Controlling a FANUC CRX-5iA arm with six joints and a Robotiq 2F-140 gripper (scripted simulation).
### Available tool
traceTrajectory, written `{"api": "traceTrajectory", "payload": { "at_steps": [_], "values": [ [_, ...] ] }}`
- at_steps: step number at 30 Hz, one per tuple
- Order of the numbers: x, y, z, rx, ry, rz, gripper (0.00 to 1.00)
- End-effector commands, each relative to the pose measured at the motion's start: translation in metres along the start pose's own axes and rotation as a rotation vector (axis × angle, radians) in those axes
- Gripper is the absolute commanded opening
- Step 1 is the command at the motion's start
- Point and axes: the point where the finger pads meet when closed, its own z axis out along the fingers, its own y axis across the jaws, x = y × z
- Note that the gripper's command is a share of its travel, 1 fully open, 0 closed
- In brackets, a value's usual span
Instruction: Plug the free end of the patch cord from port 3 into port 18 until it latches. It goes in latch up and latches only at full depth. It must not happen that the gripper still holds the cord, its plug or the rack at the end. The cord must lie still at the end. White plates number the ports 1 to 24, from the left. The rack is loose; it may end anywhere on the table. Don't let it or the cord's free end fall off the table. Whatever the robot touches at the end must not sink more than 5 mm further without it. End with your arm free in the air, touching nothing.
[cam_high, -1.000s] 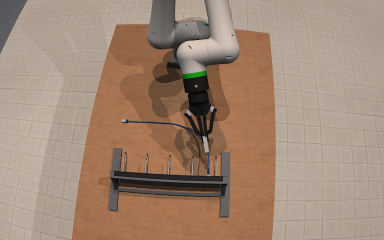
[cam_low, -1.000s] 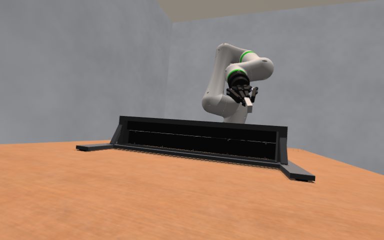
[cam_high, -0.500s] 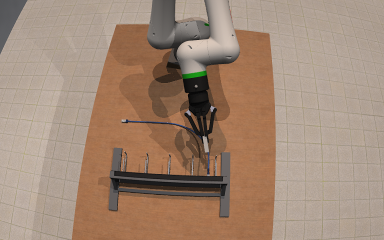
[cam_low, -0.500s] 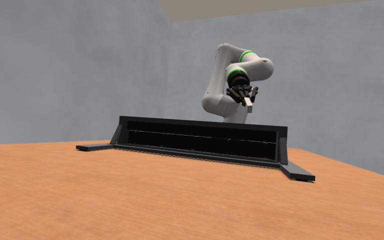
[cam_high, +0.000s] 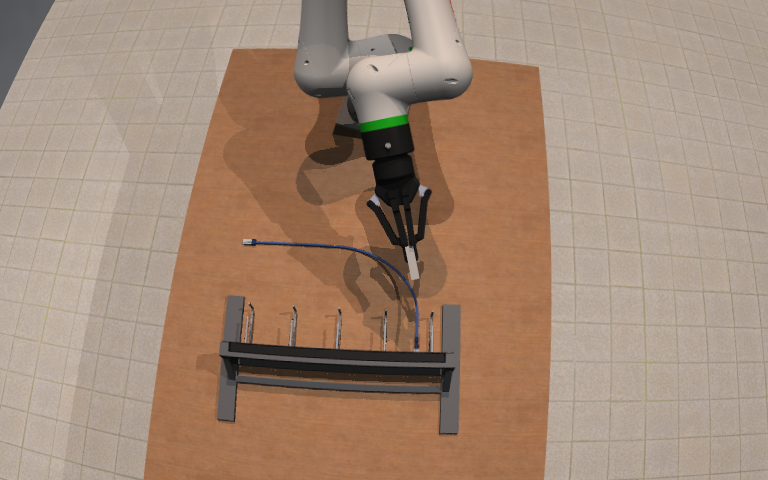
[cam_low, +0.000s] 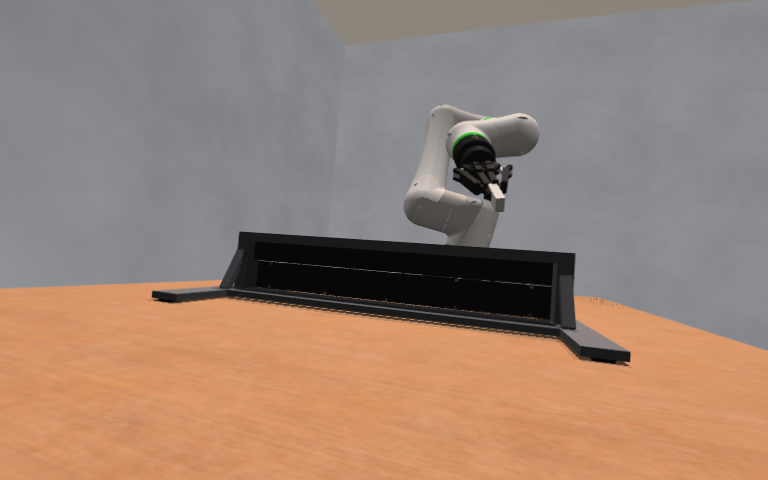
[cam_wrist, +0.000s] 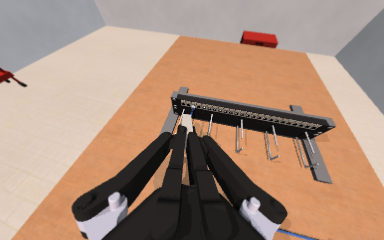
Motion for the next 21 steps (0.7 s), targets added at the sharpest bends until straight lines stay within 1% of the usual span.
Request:
{"api": "traceTrajectory", "payload": {
  "at_steps": [1,10,15,17,21],
  "values": [
    [0.0,-0.003,-0.008,-0.229,0.003,0.004,0.0],
    [0.0,0.001,-0.01,-0.229,0.003,0.004,0.0],
    [0.0,0.016,-0.013,-0.229,0.003,0.004,0.0],
    [0.0,0.016,-0.013,-0.229,0.003,0.004,0.0],
    [0.0,0.035,-0.018,-0.229,0.003,0.004,0.0]
  ]
}}
